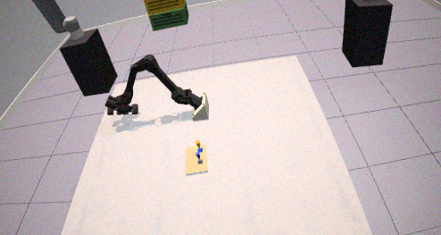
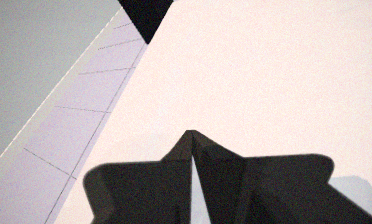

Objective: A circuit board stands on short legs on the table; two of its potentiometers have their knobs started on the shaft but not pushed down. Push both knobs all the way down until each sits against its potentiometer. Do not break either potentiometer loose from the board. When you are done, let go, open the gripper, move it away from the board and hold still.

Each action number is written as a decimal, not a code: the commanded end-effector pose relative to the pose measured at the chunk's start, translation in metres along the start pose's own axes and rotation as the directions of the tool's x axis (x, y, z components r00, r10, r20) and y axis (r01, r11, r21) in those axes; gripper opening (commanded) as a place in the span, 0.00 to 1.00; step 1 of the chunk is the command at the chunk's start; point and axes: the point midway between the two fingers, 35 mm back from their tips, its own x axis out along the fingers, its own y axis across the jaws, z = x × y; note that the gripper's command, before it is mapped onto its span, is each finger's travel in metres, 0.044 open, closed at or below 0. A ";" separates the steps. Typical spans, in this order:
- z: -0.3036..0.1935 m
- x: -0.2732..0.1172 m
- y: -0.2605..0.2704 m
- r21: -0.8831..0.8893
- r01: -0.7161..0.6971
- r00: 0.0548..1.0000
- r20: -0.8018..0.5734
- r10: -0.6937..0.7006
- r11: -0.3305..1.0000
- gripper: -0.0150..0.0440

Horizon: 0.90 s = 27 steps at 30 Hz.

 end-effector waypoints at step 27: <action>-0.152 -0.126 0.040 -0.149 -0.244 0.830 -0.543 0.127 0.958 0.25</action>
